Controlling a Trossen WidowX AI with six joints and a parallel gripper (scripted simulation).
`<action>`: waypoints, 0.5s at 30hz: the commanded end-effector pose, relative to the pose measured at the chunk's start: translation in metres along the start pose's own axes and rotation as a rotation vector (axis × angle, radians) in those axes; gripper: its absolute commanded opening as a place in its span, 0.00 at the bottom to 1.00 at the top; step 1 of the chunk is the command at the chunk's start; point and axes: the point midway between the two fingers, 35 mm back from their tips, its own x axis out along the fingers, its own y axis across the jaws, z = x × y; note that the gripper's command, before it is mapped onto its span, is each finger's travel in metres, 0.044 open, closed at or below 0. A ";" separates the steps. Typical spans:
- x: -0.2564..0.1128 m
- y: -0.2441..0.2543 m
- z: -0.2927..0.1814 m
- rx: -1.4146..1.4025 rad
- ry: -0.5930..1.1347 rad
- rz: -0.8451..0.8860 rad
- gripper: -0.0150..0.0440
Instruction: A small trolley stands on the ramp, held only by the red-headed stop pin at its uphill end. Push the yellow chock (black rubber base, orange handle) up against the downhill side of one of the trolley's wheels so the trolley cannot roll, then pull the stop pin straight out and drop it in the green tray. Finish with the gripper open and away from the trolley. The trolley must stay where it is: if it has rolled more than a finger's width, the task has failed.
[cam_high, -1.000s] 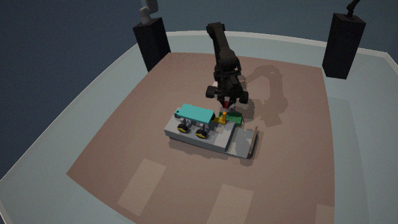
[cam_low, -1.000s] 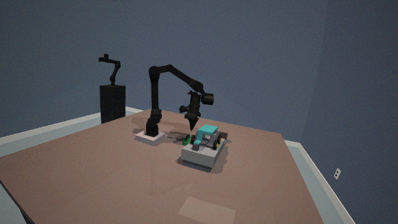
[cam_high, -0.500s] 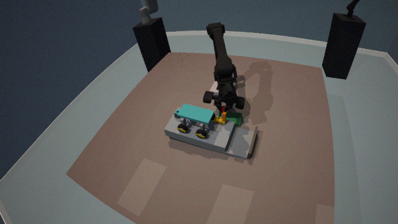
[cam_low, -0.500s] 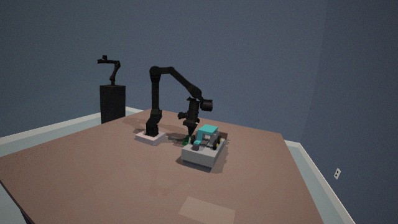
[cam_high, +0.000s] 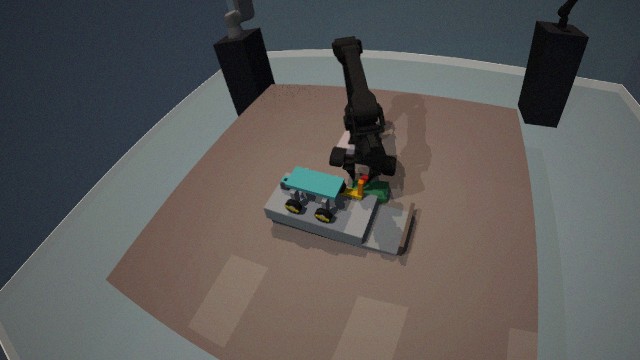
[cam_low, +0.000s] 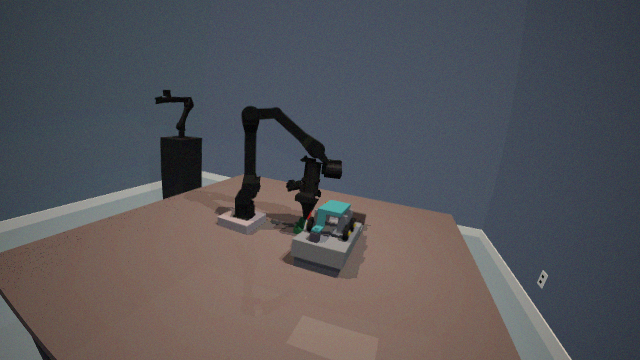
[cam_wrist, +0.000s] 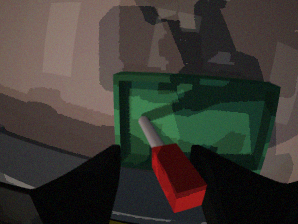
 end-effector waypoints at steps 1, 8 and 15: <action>0.002 -0.003 0.000 0.005 -0.004 0.003 0.58; 0.002 -0.007 0.000 0.005 -0.004 0.003 0.58; 0.002 -0.012 0.000 0.005 -0.004 0.002 0.58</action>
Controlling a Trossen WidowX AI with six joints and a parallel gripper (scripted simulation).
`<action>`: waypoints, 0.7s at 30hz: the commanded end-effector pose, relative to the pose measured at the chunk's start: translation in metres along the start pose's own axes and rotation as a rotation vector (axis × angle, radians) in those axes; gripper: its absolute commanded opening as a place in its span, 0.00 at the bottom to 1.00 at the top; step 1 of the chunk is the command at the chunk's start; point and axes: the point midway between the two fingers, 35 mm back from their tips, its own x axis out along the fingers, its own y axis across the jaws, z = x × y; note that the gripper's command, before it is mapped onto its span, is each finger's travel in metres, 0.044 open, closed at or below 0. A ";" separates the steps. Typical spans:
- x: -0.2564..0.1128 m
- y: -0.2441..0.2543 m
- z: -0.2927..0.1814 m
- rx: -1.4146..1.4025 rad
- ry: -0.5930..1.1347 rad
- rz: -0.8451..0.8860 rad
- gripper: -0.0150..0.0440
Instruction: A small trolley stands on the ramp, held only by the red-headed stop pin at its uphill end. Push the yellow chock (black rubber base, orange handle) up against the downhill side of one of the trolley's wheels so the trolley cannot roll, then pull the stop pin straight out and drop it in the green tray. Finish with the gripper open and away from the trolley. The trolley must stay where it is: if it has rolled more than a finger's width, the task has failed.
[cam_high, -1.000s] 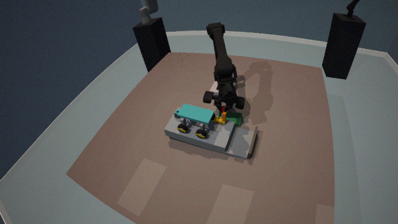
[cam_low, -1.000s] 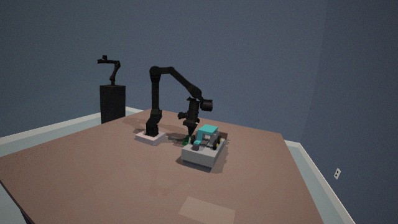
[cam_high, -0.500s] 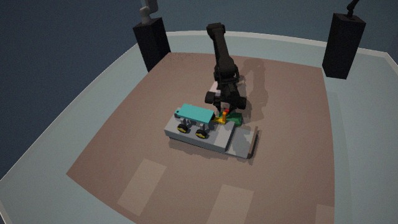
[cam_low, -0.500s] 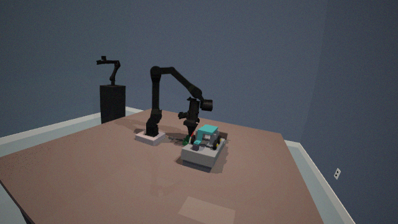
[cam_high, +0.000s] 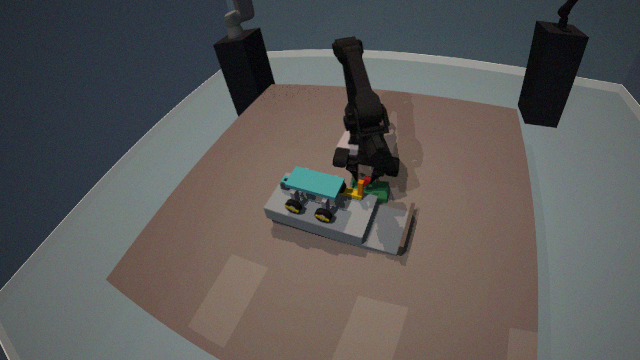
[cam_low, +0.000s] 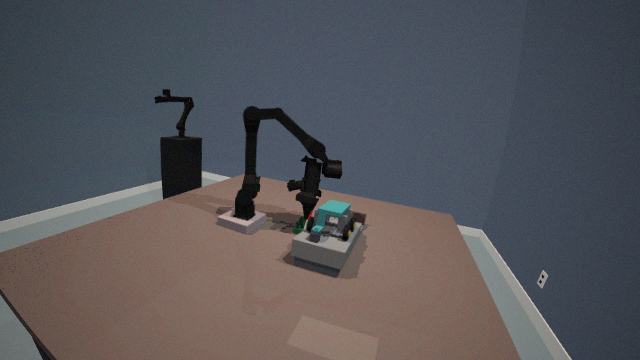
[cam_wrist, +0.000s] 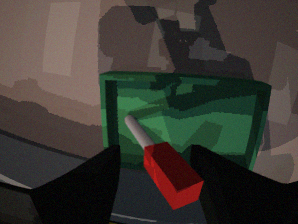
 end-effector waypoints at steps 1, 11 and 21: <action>0.002 -0.002 0.000 0.005 -0.006 0.002 0.58; 0.003 -0.008 0.000 0.005 -0.006 0.001 0.58; 0.005 -0.013 -0.001 0.005 -0.006 0.001 0.58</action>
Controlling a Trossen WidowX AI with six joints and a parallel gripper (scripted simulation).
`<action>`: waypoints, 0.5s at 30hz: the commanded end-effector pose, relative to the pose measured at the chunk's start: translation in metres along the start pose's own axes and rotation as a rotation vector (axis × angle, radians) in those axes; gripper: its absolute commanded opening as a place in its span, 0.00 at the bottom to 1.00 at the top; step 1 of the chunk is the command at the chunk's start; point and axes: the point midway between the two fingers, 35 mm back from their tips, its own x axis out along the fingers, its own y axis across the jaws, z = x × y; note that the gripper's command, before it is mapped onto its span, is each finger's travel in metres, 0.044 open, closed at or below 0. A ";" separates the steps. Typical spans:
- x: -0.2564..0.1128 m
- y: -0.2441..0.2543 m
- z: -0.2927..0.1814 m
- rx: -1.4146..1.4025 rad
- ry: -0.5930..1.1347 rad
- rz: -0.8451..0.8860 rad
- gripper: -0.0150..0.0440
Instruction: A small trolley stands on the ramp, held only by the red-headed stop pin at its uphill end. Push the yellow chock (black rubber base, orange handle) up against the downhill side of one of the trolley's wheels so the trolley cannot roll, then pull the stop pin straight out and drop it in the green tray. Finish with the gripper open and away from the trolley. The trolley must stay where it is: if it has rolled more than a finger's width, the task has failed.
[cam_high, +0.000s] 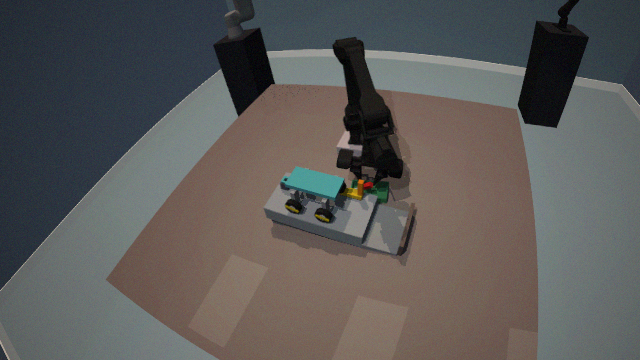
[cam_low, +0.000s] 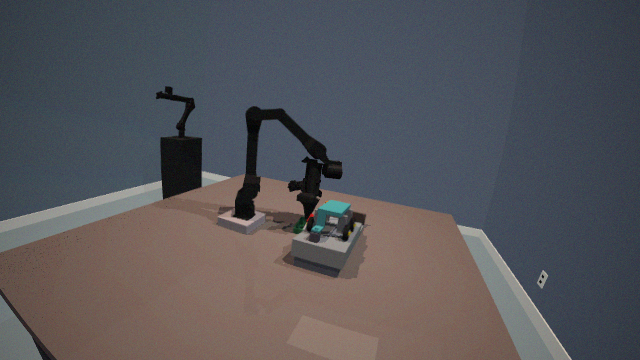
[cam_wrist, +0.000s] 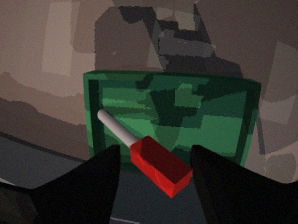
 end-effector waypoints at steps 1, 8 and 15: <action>0.003 -0.002 0.000 0.005 -0.007 0.001 0.58; 0.004 -0.006 0.000 0.005 -0.007 0.001 0.58; 0.005 -0.009 0.000 0.005 -0.008 0.000 0.58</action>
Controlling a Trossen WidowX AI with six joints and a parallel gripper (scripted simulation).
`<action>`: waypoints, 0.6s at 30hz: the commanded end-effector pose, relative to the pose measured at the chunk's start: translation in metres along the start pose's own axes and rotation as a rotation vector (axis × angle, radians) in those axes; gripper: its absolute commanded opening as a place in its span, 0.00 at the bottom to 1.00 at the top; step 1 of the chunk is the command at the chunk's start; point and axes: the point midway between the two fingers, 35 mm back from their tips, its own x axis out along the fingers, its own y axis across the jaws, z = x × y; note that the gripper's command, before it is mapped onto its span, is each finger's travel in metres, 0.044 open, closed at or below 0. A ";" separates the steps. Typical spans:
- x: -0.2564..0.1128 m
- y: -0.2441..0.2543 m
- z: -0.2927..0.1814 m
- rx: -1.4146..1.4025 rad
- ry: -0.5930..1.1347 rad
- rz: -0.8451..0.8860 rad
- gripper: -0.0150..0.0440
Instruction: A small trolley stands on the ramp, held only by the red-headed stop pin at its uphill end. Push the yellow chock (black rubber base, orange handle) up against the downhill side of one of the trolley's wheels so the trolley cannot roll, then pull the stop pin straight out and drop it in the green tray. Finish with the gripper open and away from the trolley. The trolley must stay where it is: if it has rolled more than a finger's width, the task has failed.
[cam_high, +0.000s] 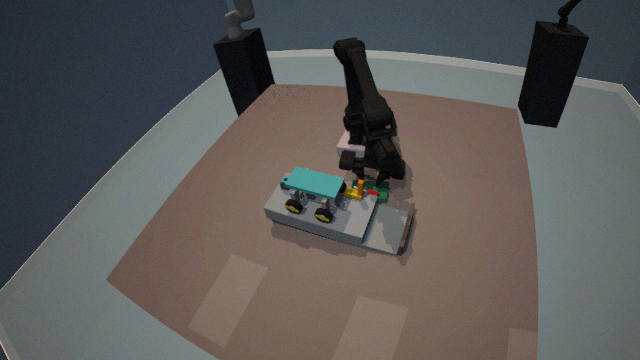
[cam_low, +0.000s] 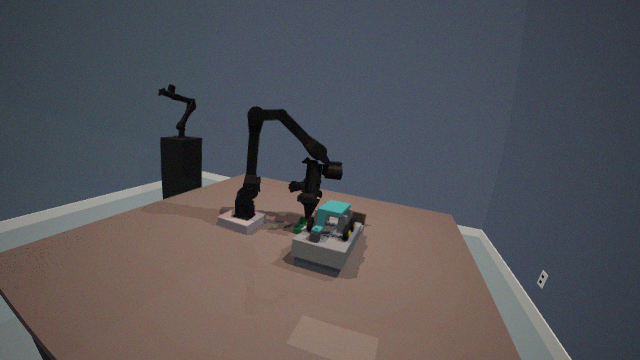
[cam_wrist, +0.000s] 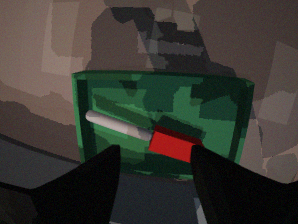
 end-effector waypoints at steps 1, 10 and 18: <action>0.003 -0.002 0.000 0.005 -0.007 0.001 0.58; 0.005 -0.006 0.000 0.005 -0.007 0.001 0.58; 0.007 -0.008 0.000 0.005 -0.007 0.001 0.58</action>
